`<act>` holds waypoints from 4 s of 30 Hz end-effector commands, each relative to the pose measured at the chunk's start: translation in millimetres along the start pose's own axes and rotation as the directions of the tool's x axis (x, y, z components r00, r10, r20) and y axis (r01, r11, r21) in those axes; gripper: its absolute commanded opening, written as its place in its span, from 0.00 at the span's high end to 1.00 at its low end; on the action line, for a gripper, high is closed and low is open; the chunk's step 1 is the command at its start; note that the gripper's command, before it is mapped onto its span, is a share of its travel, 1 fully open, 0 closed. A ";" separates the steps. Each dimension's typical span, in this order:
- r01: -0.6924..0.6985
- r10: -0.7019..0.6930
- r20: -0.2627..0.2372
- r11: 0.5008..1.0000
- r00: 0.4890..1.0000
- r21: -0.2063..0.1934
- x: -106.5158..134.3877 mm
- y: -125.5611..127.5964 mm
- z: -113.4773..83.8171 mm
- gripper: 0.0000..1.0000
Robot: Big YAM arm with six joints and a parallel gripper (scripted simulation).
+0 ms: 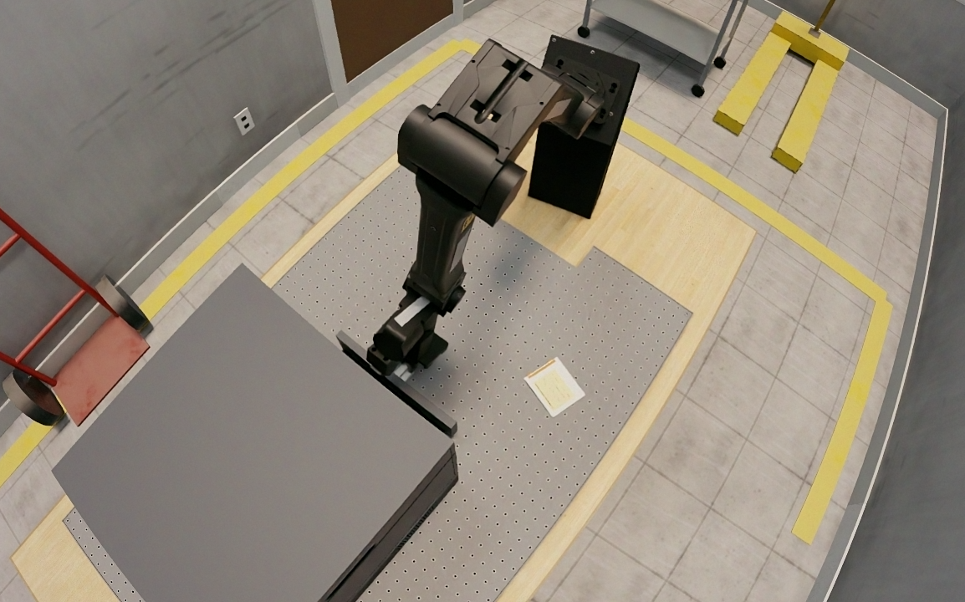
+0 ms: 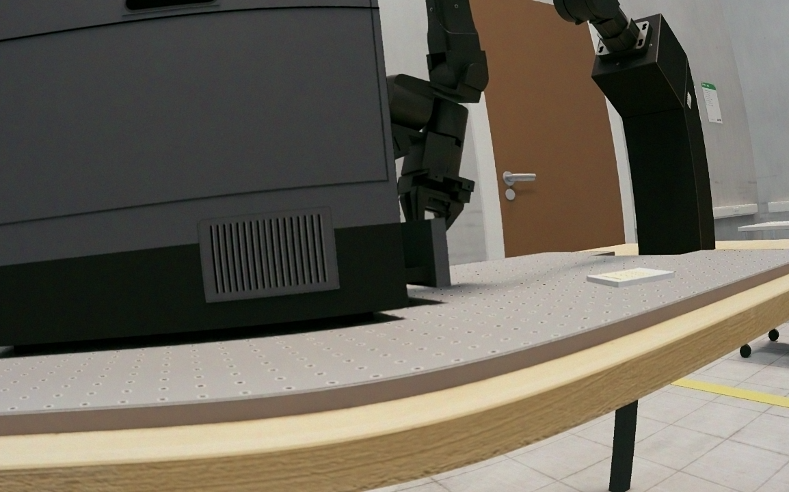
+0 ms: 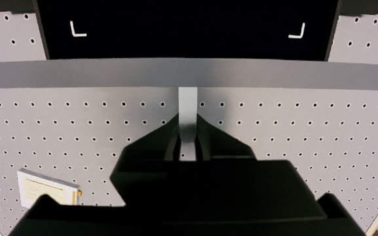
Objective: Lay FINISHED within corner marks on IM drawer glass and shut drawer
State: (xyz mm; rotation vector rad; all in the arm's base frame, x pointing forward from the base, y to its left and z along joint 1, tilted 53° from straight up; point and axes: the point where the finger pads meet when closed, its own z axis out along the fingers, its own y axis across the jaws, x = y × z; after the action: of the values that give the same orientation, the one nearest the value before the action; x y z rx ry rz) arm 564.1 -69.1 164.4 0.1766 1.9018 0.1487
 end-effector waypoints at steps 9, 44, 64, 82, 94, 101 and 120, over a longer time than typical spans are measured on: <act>0.006 -0.006 -0.048 1.000 0.999 -0.012 40.0 6.6 -12.8 0.92; 0.001 -0.001 -0.058 1.000 0.998 -0.008 46.7 6.1 -18.0 0.92; 0.006 -0.007 -0.176 1.000 0.984 -0.005 50.1 2.7 -23.4 0.92; 0.006 -0.008 -0.201 1.000 0.980 -0.011 85.9 5.4 -24.8 0.92; -0.001 -0.001 -0.200 1.000 0.980 -0.007 99.6 4.8 -29.1 0.92; -0.006 0.005 -0.219 1.000 0.976 -0.004 109.3 4.3 -32.0 0.92; -0.006 0.005 -0.219 1.000 0.976 -0.004 109.3 4.3 -32.0 0.92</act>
State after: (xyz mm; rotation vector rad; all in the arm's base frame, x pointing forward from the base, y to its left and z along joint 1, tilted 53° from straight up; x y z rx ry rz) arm 520.4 -55.6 108.0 0.1681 2.0388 0.1655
